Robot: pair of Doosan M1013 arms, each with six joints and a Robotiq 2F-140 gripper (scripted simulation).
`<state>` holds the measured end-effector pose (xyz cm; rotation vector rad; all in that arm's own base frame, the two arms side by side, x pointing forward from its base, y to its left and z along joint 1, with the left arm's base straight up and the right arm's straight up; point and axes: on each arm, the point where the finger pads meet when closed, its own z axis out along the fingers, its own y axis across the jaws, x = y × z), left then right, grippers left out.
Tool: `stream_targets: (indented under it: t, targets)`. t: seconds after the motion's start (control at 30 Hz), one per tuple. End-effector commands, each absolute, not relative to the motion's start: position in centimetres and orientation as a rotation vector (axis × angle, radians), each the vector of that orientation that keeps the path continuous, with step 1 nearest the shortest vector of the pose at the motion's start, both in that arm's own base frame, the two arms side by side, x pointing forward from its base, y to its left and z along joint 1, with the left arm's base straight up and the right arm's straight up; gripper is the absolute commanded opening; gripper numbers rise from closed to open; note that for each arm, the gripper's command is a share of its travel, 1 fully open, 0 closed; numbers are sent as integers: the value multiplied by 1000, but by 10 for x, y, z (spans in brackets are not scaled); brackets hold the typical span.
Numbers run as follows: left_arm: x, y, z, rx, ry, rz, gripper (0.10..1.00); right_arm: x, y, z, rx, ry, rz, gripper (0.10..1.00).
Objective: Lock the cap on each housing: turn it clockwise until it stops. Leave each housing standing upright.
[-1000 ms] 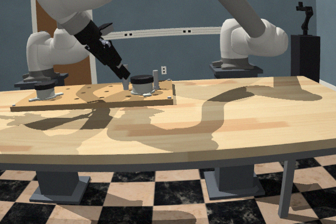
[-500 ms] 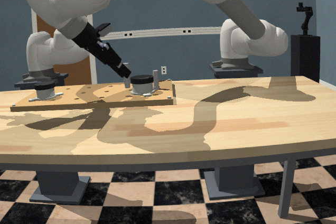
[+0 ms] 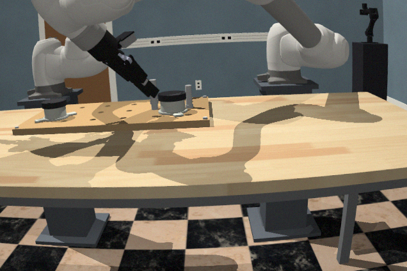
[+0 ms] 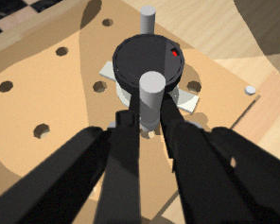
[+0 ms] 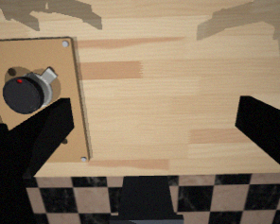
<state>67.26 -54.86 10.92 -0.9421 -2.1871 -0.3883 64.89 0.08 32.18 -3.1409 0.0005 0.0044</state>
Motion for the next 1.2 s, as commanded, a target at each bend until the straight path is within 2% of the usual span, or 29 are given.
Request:
stream_targets:
  t: [0.0,1.17]
  targets:
    - [673,-549,106,-942,-2192,-388,99,649,1,322,-3141,1,3,1000]
    - [673,-549,92,-939,-2200,-389,99,649,1,322,-3141,1,3,1000]
